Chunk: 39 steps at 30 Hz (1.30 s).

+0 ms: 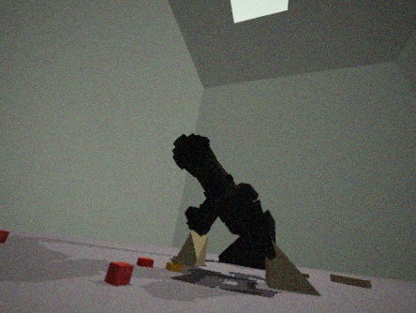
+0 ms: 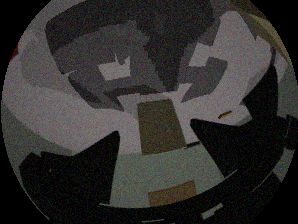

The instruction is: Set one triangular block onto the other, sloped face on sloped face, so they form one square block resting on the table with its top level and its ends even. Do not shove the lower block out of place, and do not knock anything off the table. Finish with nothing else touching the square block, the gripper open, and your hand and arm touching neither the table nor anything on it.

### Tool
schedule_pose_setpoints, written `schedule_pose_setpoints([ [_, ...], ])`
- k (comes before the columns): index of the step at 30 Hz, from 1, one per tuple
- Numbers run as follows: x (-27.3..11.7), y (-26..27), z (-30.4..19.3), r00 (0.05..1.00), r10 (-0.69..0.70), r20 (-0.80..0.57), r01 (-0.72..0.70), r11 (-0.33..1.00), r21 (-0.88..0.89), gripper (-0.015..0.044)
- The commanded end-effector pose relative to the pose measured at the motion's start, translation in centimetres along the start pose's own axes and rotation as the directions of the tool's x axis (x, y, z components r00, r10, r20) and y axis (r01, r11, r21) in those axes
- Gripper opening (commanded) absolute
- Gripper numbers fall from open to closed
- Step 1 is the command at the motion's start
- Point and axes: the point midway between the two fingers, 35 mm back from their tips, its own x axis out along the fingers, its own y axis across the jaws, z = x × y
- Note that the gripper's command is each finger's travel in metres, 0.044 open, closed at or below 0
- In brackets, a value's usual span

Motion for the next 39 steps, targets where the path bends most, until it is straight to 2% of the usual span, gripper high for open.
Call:
schedule_pose_setpoints([
  [1, 0.9, -0.1, -0.1, 1.0, -0.004, -0.003, 0.004, 1.0, -0.004, 0.044],
  [20, 3.7, -0.5, -0.1, 1.0, -0.005, -0.003, 0.005, 1.0, -0.004, 0.044],
  [29, 3.7, -0.5, -0.1, 1.0, -0.005, -0.003, 0.005, 1.0, -0.004, 0.0204],
  [36, 3.7, -0.5, -0.1, 1.0, -0.005, -0.003, 0.005, 1.0, -0.004, 0.0157],
  [39, 3.7, -0.5, -0.1, 1.0, -0.005, -0.003, 0.005, 1.0, -0.004, 0.0078],
])
